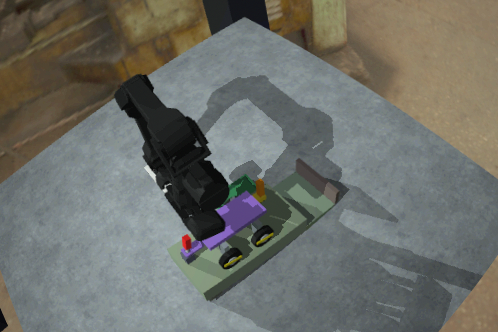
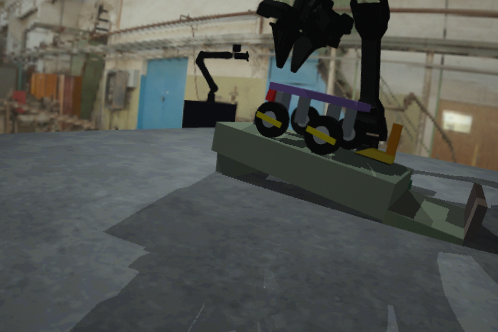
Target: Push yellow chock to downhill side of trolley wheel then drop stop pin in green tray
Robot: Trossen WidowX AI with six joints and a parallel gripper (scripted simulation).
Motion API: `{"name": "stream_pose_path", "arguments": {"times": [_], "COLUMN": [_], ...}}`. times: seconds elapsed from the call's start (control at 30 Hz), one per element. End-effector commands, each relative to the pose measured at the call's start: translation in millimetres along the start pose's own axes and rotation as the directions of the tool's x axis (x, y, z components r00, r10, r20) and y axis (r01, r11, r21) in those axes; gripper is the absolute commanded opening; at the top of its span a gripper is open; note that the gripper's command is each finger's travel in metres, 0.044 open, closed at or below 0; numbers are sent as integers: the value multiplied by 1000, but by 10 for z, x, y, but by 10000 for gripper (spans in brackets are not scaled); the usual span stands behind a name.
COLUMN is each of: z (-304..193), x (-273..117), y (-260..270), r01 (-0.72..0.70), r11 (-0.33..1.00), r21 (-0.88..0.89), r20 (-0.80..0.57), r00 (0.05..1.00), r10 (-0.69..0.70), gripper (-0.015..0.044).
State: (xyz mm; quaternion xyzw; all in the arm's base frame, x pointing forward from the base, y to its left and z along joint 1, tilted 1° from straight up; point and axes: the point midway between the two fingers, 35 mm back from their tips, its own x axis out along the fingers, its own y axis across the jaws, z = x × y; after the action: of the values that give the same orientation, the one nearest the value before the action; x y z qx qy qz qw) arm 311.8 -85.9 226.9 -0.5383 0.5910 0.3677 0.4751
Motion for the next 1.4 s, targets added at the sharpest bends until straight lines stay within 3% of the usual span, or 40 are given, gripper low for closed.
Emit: {"name": "stream_pose_path", "arguments": {"times": [0.0, 1.37], "z": [-106, -116], "x": [-1, 418], "y": [9, -4], "r01": [-10, -14], "r11": [996, 996], "r21": [-85, -87], "r20": [-14, -16], "r00": [1000, 1000], "r10": [9, 13], "gripper": [190, 190]}}
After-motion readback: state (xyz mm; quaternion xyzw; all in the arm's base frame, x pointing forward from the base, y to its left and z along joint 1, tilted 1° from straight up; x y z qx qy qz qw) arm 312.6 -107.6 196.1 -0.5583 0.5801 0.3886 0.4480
